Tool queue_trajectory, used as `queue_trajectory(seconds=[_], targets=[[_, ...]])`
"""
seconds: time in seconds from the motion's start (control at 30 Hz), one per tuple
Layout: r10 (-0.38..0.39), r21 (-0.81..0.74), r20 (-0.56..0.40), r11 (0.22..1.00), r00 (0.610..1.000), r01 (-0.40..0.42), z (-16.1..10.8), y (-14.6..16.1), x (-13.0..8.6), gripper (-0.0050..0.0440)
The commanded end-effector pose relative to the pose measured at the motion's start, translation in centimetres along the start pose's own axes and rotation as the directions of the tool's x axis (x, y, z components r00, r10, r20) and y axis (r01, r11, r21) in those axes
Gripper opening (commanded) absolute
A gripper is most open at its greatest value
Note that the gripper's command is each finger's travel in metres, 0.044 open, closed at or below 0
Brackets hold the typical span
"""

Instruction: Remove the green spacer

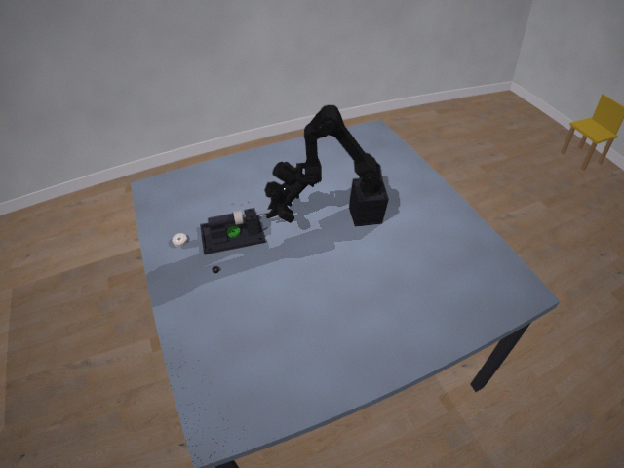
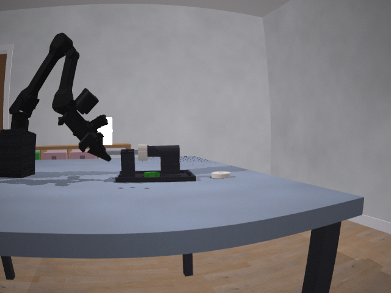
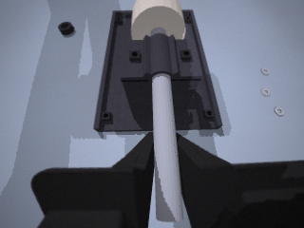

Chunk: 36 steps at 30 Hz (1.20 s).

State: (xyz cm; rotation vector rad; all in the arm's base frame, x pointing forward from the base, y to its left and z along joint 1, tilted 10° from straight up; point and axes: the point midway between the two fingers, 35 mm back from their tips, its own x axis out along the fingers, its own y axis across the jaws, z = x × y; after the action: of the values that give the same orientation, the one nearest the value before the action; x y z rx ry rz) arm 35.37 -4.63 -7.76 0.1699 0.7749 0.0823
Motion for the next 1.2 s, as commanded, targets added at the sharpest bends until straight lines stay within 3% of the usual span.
queue_trajectory(seconds=[0.0,1.17], targets=[[-0.001,-0.002,0.014,1.000,1.000,0.001,0.56,-0.07,0.20,0.0000],[-0.001,-0.002,0.014,1.000,1.000,0.001,1.43,-0.07,1.02,0.0000]])
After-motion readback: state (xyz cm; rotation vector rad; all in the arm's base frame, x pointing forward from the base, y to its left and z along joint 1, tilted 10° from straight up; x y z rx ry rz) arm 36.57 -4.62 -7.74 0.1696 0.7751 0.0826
